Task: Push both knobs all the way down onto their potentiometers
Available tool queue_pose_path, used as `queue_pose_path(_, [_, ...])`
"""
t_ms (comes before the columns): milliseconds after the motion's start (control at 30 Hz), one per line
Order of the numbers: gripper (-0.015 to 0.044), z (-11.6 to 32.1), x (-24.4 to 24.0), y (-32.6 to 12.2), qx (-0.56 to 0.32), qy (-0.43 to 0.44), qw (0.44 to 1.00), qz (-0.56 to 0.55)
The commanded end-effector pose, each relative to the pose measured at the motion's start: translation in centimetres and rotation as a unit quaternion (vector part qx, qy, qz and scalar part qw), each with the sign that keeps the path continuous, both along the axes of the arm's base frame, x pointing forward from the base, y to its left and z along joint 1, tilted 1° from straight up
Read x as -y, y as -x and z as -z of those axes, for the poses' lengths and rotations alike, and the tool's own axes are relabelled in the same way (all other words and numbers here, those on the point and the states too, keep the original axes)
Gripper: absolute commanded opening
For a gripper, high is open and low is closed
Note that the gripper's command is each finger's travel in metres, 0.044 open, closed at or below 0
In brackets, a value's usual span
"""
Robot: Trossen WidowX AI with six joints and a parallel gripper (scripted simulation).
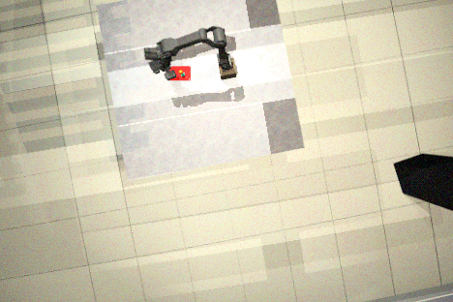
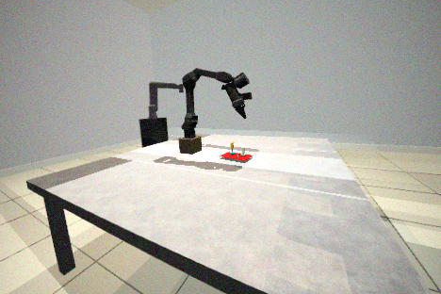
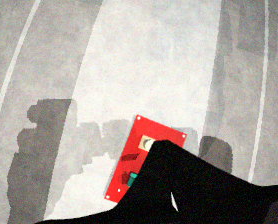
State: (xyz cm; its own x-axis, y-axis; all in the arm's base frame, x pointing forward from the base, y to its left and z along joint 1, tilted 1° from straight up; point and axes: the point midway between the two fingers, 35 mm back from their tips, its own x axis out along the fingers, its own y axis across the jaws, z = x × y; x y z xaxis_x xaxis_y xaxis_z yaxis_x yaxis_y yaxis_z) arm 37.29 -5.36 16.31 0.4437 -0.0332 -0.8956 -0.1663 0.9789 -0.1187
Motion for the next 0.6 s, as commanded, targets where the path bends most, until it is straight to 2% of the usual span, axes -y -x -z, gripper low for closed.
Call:
queue_pose_path(0, [0.0000, 2.5, 0.4, 1.4, -0.052, -0.019, 0.997, 0.050])
queue_pose_path(400, [0.0000, 8.1, 1.0, 5.9, -0.190, -0.055, 0.961, 0.191])
queue_pose_path(567, [0.0000, 8.7, 1.0, 6.5, -0.206, -0.057, 0.954, 0.208])
